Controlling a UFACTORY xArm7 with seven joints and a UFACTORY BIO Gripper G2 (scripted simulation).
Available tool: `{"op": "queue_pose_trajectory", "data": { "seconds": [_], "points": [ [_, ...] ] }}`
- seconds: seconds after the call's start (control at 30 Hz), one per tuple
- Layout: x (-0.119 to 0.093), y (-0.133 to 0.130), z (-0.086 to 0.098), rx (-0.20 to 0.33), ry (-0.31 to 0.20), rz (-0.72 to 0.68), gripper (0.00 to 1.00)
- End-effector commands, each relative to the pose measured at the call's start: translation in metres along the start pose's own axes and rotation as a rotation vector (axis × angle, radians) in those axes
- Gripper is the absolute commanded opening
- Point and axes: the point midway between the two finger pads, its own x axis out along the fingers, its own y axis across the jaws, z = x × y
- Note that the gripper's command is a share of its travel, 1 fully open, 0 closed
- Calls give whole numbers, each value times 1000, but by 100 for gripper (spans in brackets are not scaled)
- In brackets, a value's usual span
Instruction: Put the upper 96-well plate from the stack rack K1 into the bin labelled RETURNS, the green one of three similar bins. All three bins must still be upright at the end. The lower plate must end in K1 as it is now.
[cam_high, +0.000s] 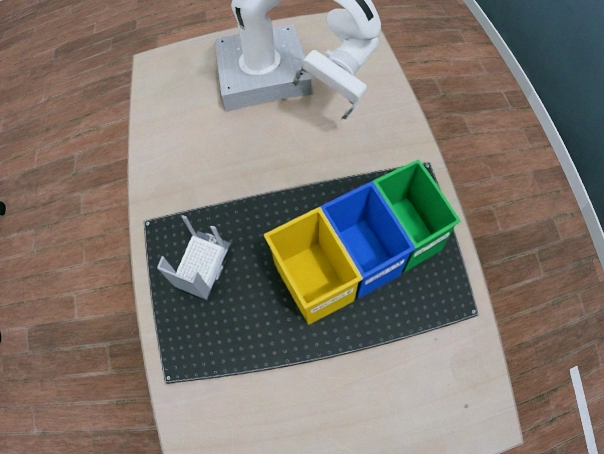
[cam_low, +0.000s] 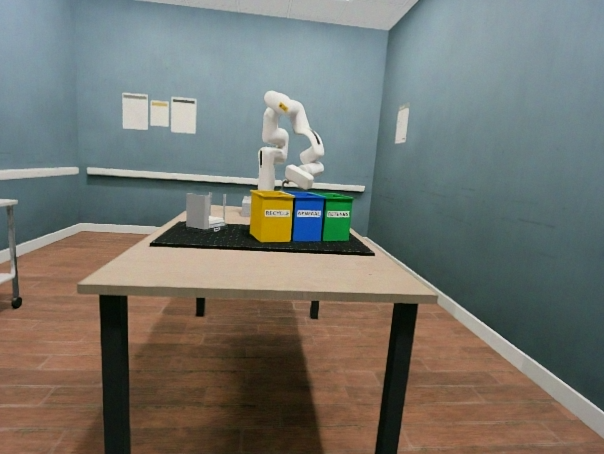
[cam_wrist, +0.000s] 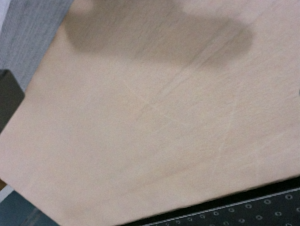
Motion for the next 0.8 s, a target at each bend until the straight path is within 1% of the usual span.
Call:
{"op": "queue_pose_trajectory", "data": {
  "seconds": [0.0,0.53,0.57,0.77],
  "points": [
    [-1,0,0,0,0,-1,100],
    [-1,0,0,0,0,-1,100],
    [-6,-2,1,0,0,-1,37],
    [-42,-13,3,0,0,-2,37]
  ]
}}
